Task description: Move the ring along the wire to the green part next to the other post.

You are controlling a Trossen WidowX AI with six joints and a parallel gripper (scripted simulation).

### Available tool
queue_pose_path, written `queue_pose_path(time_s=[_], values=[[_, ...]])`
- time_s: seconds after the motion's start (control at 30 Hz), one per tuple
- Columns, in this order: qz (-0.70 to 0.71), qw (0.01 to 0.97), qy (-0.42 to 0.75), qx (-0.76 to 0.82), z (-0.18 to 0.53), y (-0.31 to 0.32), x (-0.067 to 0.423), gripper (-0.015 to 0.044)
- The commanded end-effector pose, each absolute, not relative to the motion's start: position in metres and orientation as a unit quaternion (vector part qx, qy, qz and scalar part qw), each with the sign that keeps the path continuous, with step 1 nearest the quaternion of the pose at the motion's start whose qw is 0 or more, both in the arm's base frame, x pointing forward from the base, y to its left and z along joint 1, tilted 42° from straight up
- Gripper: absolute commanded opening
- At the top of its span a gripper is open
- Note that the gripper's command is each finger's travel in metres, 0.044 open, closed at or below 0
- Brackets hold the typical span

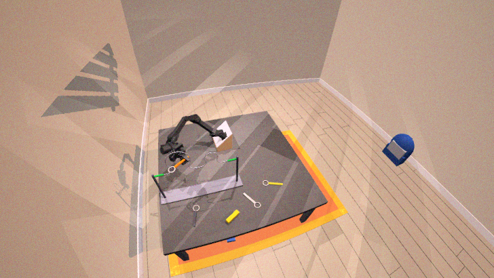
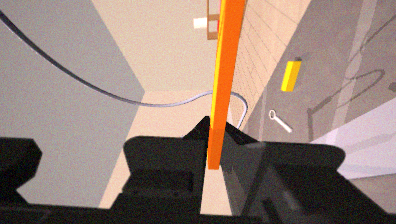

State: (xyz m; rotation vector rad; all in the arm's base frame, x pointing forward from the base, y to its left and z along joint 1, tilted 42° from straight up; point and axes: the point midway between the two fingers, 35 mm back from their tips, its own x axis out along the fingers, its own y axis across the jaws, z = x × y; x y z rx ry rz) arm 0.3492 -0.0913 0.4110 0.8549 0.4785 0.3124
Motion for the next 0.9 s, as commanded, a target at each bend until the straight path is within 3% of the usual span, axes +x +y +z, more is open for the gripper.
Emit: queue_pose_path(time_s=[0.0,0.87], values=[[0.158,0.866,0.225,0.418,0.418,-0.086,0.347,-0.015],[0.175,0.82,0.222,0.498,0.444,-0.071,0.345,-0.015]])
